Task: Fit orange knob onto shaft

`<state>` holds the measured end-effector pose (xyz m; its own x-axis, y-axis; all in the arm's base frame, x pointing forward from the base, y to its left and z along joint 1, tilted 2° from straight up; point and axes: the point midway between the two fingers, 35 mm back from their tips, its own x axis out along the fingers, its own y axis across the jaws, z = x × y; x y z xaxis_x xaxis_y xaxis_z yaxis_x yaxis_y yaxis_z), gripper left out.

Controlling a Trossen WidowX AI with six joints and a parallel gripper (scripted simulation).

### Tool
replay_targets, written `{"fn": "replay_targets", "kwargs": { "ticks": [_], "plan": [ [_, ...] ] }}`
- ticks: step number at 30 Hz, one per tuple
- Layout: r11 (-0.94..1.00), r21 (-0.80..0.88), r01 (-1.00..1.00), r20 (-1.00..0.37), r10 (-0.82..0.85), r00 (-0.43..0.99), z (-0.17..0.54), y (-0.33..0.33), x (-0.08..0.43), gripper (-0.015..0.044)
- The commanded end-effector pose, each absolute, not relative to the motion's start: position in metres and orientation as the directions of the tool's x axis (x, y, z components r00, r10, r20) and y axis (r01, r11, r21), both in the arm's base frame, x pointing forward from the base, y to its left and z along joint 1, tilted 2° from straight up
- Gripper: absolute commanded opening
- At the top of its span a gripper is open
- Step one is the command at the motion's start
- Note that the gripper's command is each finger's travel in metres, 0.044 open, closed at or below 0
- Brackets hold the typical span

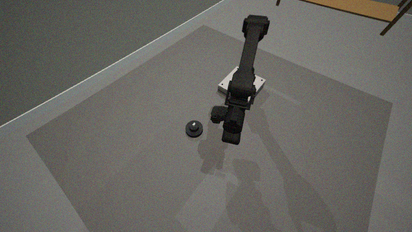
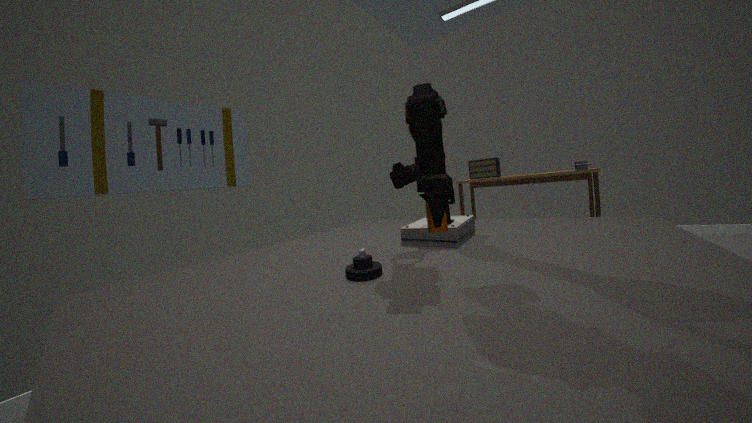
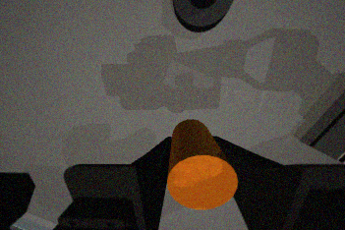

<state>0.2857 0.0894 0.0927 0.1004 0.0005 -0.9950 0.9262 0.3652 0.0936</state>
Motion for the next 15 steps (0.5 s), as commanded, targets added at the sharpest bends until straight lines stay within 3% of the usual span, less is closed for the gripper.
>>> {"fn": "replay_targets", "kwargs": {
  "ticks": [1, 15],
  "plan": [
    [0.362, 0.075, 0.929, -0.996, -0.01, 0.084, 0.069, 0.089, 0.288, 0.0],
    [0.36, 0.051, 0.932, -0.998, -0.017, 0.062, 0.005, 0.091, 0.298, 0.0]
  ]
}}
